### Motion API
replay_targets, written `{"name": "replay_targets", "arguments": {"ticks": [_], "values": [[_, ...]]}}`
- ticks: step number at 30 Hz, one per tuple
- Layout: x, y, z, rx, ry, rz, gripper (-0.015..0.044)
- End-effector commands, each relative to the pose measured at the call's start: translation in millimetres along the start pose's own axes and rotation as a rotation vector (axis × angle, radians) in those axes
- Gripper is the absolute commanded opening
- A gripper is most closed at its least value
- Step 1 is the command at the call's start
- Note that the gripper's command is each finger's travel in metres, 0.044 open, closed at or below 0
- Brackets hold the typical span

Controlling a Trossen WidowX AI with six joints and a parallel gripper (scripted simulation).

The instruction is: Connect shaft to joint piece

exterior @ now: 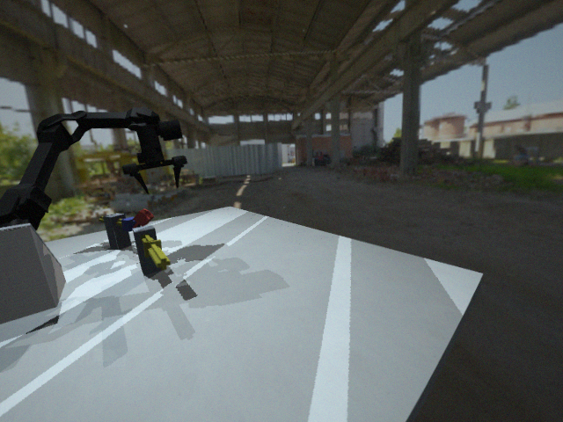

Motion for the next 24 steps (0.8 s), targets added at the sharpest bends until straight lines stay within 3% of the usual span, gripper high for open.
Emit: {"name": "replay_targets", "arguments": {"ticks": [1, 24], "values": [[0.0, -1.9, 1.3, 0.007, 0.156, 0.01, 0.044], [-2.6, -7.2, 4.3, 0.039, 0.915, 0.063, 0.044]]}}
Point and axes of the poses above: the point midway between the two fingers, 35 mm back from their tips, its own y axis back along the fingers, its own z axis across the jaws, x = y × z, the point moved 2 cm from there along y, back along the fingers, and after that the axes turned 3 degrees about y, right-handed, at the moved point
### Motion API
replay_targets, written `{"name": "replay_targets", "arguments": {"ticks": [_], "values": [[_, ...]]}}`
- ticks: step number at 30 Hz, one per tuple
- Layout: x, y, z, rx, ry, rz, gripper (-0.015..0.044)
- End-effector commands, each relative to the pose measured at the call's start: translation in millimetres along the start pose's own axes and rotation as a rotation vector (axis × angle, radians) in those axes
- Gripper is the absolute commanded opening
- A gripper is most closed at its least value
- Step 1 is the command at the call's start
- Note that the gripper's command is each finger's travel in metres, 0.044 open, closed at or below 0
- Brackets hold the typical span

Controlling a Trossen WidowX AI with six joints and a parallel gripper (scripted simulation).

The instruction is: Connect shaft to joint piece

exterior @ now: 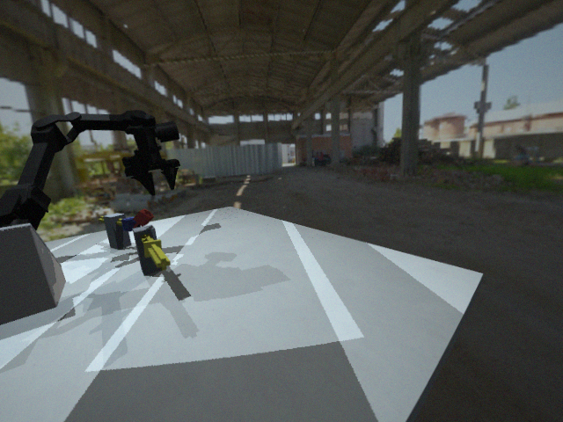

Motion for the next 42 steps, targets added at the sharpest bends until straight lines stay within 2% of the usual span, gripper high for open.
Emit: {"name": "replay_targets", "arguments": {"ticks": [1, 7, 15, 32, 42], "values": [[-1, -2, 1, 0.0, 0.156, 0.012, 0.044], [-2, -3, 1, 0.001, 0.331, 0.026, 0.044], [-2, -4, 1, 0.001, 0.337, 0.026, 0.044], [-14, -77, 4, 0.005, 0.336, 0.03, 0.044], [-32, -76, 7, 0.005, 0.336, 0.03, 0.044]]}}
Point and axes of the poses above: the point midway between the two fingers, 35 mm back from their tips, its own y axis back along the fingers, its own z axis across the jaws, x = y × z, the point moved 2 cm from there along y, back along the fingers, and after that the axes turned 3 degrees about y, right-handed, at the moved point
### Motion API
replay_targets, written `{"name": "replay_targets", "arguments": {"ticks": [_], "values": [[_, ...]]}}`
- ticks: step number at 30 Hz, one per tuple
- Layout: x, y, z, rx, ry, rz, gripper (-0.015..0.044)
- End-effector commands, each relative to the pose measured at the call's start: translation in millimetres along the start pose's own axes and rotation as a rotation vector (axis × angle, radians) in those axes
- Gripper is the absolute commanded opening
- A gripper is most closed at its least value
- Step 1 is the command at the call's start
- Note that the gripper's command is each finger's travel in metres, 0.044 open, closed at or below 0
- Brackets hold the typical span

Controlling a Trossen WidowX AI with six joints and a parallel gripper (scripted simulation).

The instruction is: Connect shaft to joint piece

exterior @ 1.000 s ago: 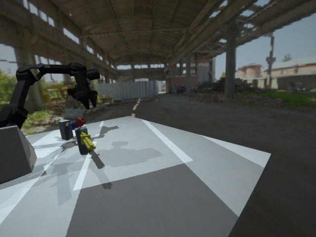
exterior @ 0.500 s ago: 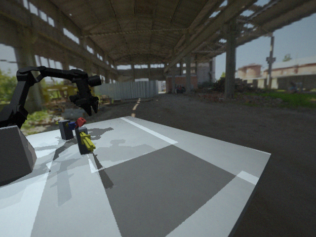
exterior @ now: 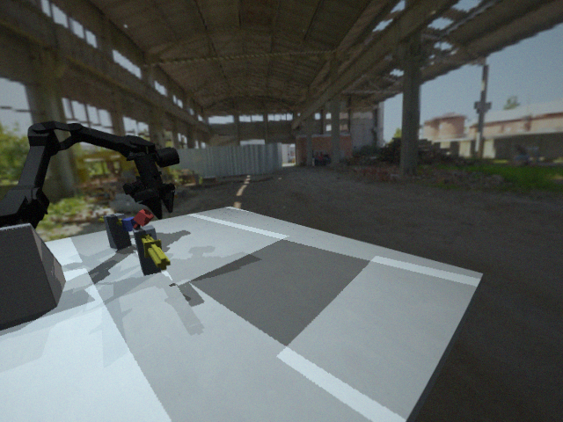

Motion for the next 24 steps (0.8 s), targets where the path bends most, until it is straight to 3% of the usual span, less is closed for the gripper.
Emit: {"name": "replay_targets", "arguments": {"ticks": [1, 13, 24], "values": [[-15, 1, -2, -0.001, 0.0, 0.0, 0.044], [-59, 10, -2, -0.001, -0.001, -0.002, 0.044], [-61, 2, -2, -0.001, -0.001, -0.002, 0.044]]}}
Point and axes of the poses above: the point midway between the two fingers, 35 mm back from their tips, its own y axis back along the fingers, its own z axis across the jaws, x = y × z, the point moved 2 cm from there along y, back along the fingers, and after that the axes turned 3 degrees about y, right-handed, at the moved point
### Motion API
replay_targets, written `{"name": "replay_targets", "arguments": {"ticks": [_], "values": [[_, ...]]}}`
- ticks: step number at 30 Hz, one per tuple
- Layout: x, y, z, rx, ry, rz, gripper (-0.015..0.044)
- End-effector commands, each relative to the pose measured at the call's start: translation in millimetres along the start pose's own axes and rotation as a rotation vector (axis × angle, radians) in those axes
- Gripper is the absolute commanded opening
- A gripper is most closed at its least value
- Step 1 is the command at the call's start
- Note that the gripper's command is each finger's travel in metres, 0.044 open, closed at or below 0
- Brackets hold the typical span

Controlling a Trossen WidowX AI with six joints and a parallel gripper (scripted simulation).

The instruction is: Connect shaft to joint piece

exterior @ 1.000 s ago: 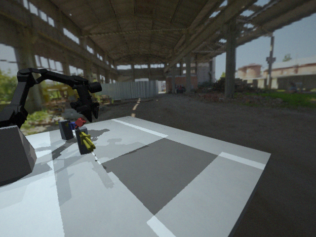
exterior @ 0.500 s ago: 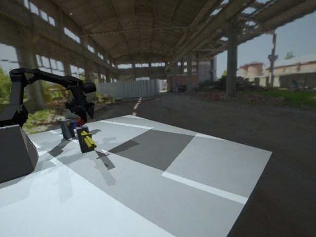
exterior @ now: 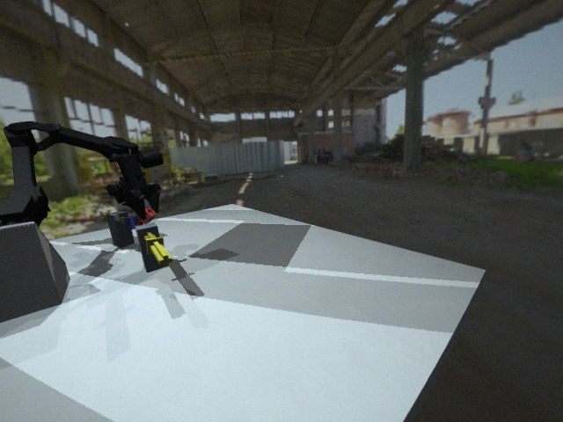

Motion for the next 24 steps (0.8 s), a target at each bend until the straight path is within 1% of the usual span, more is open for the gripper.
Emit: {"name": "replay_targets", "arguments": {"ticks": [1, 15, 24], "values": [[-2, -7, 1, -0.004, -0.003, -0.002, 0.044], [-3, -27, 1, -0.003, -0.003, -0.002, 0.044], [-3, -27, 1, -0.003, -0.003, -0.002, 0.0204]]}}
Point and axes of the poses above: the point midway between the two fingers, 35 mm back from their tips, its own y axis back along the fingers, its own z axis across the jaws, x = y × z, the point moved 2 cm from there along y, back along the fingers, and after that the axes turned 3 degrees about y, right-handed, at the moved point
